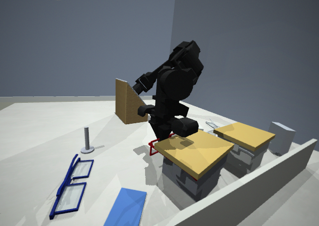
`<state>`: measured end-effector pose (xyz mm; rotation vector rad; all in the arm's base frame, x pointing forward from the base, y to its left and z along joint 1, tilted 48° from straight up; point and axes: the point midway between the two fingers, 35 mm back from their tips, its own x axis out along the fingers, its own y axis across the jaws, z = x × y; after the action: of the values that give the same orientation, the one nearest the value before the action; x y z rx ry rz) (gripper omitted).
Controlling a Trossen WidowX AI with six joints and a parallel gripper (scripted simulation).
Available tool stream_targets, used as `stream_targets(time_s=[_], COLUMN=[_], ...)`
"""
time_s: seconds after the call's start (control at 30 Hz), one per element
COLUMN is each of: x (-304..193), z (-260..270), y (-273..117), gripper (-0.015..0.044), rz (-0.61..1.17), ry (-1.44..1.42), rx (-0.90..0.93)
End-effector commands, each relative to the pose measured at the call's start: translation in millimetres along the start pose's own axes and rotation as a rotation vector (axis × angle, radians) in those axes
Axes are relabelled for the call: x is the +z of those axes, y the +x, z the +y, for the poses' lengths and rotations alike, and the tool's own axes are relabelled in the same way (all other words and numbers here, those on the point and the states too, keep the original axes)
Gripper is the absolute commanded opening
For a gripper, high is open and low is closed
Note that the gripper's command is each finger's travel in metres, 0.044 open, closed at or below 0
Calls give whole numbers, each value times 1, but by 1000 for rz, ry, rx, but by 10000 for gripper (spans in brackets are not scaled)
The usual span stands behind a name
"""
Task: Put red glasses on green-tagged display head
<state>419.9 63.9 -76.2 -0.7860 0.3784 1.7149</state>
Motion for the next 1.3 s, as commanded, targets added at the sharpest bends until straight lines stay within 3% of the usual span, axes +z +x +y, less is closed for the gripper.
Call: stream_targets(time_s=[0.0,0.7,0.83,1.1,1.27], x=[1,1,1,1,0], z=[-1,-1,0,0,0], y=[0,6,5,5,-24], gripper=[0,0,105,108,108], rz=[-6,-6,-1,-1,6], ry=[5,5,0,0,4], rx=[-4,-4,1,1,6])
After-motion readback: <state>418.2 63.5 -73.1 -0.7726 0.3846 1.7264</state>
